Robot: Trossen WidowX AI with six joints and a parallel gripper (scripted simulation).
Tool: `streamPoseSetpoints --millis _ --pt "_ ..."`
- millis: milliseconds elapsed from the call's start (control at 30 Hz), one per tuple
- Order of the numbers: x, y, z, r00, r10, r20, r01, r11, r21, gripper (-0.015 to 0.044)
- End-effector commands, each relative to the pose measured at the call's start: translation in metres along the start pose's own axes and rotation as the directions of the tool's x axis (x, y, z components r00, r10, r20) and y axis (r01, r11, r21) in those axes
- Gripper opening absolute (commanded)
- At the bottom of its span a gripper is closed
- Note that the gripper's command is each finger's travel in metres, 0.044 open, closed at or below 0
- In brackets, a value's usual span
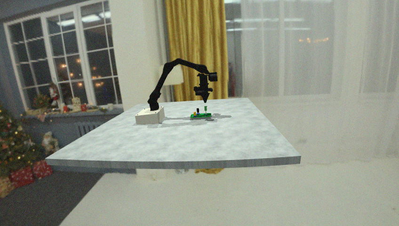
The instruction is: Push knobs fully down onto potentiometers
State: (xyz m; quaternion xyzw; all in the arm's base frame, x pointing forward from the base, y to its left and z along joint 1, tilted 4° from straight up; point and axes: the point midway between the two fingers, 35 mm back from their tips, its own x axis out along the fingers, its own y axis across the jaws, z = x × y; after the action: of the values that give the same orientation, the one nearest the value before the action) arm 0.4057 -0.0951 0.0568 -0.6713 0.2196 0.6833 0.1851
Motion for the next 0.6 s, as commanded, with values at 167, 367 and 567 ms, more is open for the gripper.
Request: streamPoseSetpoints --millis 167,367,567 --pt "0.009 -0.001 0.0 1.0 -0.004 0.003 0.004 1.0 -0.006 0.0" --pt "0.019 -0.001 0.001 1.0 -0.004 0.003 0.004 1.0 -0.006 0.0" --pt "0.024 -0.001 0.001 1.0 -0.004 0.003 0.004 1.0 -0.006 0.0"
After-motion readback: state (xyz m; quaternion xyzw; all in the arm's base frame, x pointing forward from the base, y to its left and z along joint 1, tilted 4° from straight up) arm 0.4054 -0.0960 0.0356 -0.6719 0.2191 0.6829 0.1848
